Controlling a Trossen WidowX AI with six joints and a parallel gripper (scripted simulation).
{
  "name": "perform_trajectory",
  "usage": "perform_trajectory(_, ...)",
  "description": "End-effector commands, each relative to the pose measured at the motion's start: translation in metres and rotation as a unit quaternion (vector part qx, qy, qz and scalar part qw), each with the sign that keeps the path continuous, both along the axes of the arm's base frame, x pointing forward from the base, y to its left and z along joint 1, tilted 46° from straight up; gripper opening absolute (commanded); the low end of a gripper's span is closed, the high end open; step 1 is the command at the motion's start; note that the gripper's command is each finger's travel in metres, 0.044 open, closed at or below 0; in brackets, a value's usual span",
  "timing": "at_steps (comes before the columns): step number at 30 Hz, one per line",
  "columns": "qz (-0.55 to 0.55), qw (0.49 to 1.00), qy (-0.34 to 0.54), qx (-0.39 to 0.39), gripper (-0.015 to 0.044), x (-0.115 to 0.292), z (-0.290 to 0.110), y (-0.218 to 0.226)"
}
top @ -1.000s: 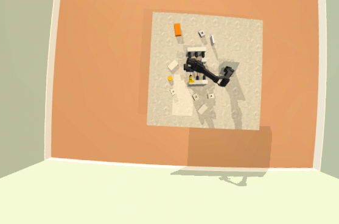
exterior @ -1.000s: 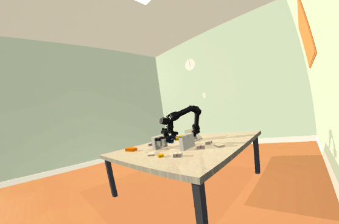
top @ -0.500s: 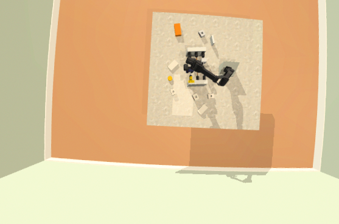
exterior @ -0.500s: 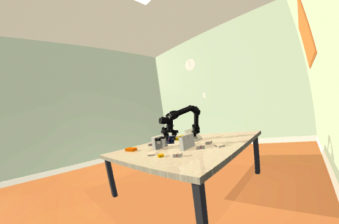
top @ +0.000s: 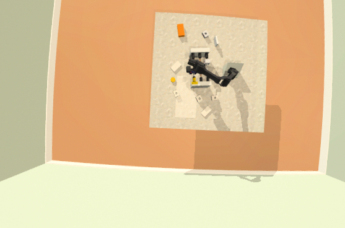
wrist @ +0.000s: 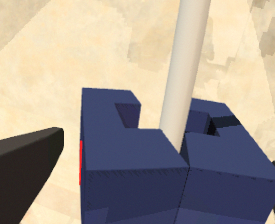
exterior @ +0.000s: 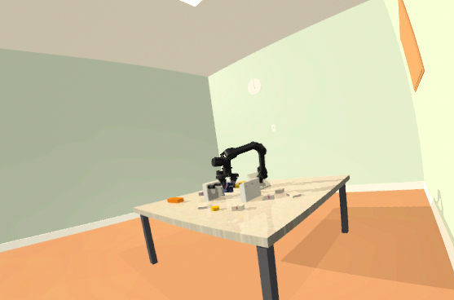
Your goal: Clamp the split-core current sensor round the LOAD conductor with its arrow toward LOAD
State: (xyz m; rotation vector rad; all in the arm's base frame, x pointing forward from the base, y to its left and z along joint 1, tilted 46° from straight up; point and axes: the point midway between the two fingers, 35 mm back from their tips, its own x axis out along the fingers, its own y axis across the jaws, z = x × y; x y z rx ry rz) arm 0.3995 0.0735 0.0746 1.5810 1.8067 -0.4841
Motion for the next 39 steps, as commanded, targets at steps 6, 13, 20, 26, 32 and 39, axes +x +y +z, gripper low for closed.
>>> perform_trajectory(6,0.003,1.0,0.01,0.0,0.044,-0.0028,-0.0128,0.0123)
perform_trajectory(13,0.005,1.0,0.005,-0.001,0.0427,-0.0014,-0.0119,0.0131)
perform_trajectory(20,0.005,1.0,0.005,-0.001,0.038,-0.0014,-0.0119,0.0131)
perform_trajectory(26,0.005,1.0,0.005,-0.001,0.034,-0.0014,-0.0119,0.0131)
perform_trajectory(32,0.005,1.0,0.005,-0.001,0.03,-0.0014,-0.0119,0.0131)
perform_trajectory(39,0.005,1.0,0.005,-0.001,0.0253,-0.0014,-0.0119,0.0131)
